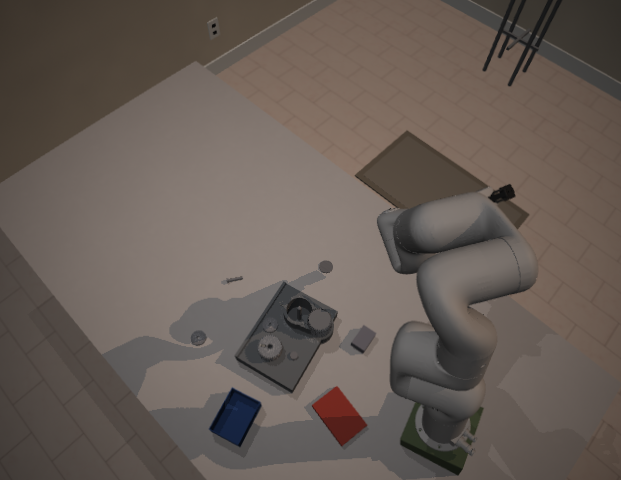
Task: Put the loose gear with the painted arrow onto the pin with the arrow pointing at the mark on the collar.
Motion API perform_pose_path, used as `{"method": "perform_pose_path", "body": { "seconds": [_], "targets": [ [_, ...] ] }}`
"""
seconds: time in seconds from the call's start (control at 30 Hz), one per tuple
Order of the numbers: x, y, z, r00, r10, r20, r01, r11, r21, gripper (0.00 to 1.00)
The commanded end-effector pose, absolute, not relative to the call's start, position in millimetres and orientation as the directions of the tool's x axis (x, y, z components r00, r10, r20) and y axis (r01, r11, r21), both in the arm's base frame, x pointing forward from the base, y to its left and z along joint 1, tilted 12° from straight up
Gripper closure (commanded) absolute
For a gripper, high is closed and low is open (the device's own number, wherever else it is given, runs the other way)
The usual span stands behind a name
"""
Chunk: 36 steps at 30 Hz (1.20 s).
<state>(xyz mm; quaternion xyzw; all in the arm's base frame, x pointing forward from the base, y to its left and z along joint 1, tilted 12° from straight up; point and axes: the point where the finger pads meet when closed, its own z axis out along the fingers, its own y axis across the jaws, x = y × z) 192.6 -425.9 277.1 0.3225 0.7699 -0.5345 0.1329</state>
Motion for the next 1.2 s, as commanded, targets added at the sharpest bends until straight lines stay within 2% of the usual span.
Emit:
{"method": "perform_pose_path", "body": {
  "seconds": [0.0,0.63,0.73,0.83,1.0,1.1,1.13,1.17],
  "targets": [
    [193,-426,278,-0.755,0.354,-0.552,0.64,0.218,-0.737,0.0],
    [198,-423,276,-0.744,0.359,-0.563,0.654,0.224,-0.722,0.0],
    [228,-403,261,-0.679,0.393,-0.62,0.728,0.257,-0.636,0.0],
    [269,-366,239,-0.548,0.484,-0.682,0.836,0.31,-0.452,0.0],
    [316,-310,214,-0.417,0.601,-0.682,0.906,0.338,-0.255,0.0],
    [325,-300,210,-0.417,0.601,-0.682,0.906,0.338,-0.255,0.0],
    [348,-263,197,-0.355,0.667,-0.655,0.927,0.339,-0.158,0.0],
    [354,-255,194,-0.355,0.667,-0.655,0.927,0.339,-0.158,0.0]
  ]
}}
